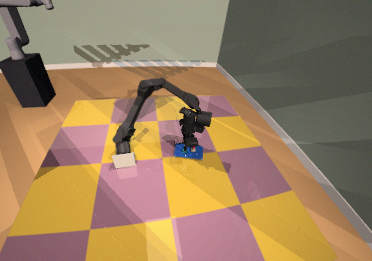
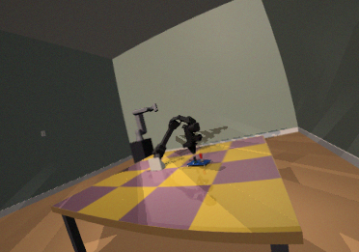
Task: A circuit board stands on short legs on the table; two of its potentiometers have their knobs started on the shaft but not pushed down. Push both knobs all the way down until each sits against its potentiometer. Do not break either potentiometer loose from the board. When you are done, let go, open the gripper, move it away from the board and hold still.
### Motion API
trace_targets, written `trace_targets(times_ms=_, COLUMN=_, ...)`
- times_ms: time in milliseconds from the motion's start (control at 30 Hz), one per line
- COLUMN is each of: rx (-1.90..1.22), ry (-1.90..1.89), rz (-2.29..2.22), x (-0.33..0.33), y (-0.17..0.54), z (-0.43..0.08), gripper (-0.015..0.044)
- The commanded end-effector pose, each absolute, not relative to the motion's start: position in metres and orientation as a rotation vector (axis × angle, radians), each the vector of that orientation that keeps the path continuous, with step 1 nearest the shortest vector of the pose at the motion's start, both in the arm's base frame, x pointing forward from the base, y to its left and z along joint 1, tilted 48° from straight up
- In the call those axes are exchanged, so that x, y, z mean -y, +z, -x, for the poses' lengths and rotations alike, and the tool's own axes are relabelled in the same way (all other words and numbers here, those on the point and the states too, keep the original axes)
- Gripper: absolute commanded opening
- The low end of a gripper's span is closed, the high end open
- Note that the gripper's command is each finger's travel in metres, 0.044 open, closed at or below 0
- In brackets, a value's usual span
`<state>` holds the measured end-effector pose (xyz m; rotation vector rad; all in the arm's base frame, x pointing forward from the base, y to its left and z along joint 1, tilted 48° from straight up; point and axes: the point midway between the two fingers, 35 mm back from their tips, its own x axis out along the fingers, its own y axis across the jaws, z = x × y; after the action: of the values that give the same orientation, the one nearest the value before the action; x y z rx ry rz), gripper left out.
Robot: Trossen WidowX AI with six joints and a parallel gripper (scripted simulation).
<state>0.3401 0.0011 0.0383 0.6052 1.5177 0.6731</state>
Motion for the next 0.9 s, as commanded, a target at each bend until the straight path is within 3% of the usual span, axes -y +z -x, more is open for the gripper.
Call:
trace_targets(times_ms=0, rx=-1.535, ry=0.574, rz=-0.691, x=0.004, y=0.046, z=-0.347, gripper=0.0)
trace_targets(times_ms=867, rx=-1.796, ry=-0.164, rz=-1.352, x=0.007, y=0.049, z=-0.36, gripper=0.0)
